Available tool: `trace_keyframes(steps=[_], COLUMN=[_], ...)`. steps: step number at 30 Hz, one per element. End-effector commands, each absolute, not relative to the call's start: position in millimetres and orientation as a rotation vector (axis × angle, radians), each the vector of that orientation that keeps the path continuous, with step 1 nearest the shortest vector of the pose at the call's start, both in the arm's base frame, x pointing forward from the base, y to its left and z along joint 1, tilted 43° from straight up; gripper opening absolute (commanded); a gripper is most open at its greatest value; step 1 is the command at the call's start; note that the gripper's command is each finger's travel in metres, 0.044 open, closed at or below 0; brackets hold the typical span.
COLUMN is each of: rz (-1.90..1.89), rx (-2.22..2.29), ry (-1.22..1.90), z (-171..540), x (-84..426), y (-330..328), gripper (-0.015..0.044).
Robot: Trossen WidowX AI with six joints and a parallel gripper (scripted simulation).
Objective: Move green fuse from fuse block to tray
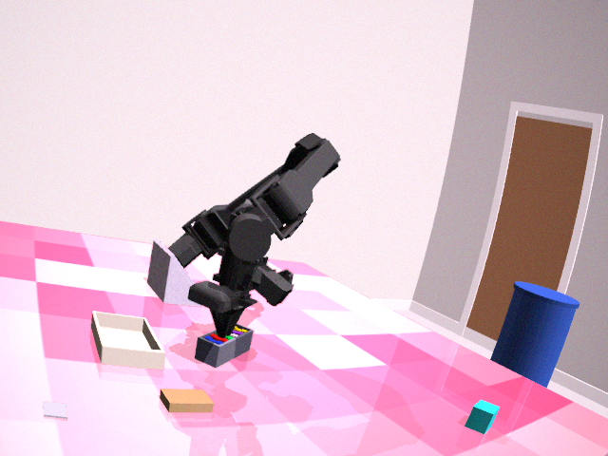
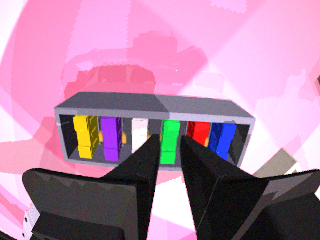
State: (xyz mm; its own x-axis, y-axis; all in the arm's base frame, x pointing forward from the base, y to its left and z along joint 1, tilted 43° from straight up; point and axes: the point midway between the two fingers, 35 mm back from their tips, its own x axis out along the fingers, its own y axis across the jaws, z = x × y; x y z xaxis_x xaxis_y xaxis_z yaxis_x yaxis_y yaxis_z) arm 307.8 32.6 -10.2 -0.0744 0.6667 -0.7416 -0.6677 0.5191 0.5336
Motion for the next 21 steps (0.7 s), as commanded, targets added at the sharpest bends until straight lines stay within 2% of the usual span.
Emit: trace_keyframes(steps=[1, 10, 21], rz=[1.101, 1.101, 1.101], rx=[-0.001, -0.001, -0.001], ry=[1.223, 1.223, 1.223], z=[-10.2, -10.2, -8.0], x=[307.8, 307.8, 308.2], y=[32.6, 32.6, 30.4], gripper=[0.006, 0.0, 0.0])
